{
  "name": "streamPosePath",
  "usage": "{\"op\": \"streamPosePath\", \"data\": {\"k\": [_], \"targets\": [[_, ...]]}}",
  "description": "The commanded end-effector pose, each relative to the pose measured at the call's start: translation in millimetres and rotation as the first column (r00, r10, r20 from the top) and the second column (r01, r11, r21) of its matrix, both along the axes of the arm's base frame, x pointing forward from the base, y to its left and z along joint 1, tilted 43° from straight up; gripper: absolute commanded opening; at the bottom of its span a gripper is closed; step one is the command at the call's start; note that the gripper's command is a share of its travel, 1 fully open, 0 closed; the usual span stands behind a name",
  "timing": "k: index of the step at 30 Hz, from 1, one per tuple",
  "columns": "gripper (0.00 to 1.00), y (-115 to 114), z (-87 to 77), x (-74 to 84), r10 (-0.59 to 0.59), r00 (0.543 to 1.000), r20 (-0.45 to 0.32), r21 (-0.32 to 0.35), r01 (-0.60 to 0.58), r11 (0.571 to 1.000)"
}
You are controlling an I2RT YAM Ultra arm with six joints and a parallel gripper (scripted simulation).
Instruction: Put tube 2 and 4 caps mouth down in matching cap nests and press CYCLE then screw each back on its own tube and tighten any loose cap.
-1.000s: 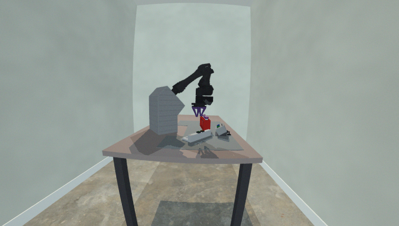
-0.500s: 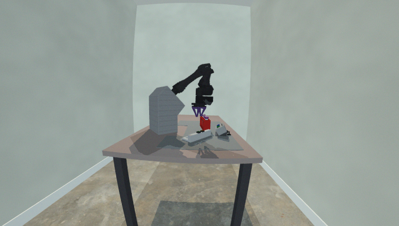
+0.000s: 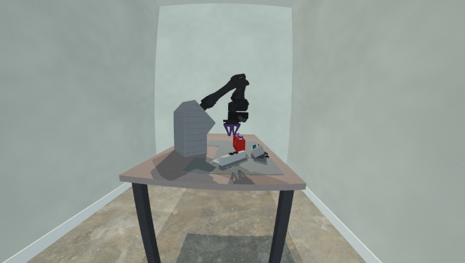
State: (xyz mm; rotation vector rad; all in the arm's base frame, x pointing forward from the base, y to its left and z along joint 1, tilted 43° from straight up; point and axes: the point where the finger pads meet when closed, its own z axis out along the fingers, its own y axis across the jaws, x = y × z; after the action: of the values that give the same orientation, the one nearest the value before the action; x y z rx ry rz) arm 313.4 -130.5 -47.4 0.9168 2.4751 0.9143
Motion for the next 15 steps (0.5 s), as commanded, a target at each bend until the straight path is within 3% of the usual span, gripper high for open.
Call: {"op": "streamPosePath", "data": {"k": [1,12,15], "targets": [[0.47,-7,2.9,-0.2,-0.016,1.000,0.009,-0.006,0.016,1.000],[0.47,-7,2.9,-0.2,-0.016,1.000,0.009,-0.006,0.016,1.000],[0.49,13,17.8,4.1,-0.190,0.975,-0.113,0.113,0.202,0.973]]}}
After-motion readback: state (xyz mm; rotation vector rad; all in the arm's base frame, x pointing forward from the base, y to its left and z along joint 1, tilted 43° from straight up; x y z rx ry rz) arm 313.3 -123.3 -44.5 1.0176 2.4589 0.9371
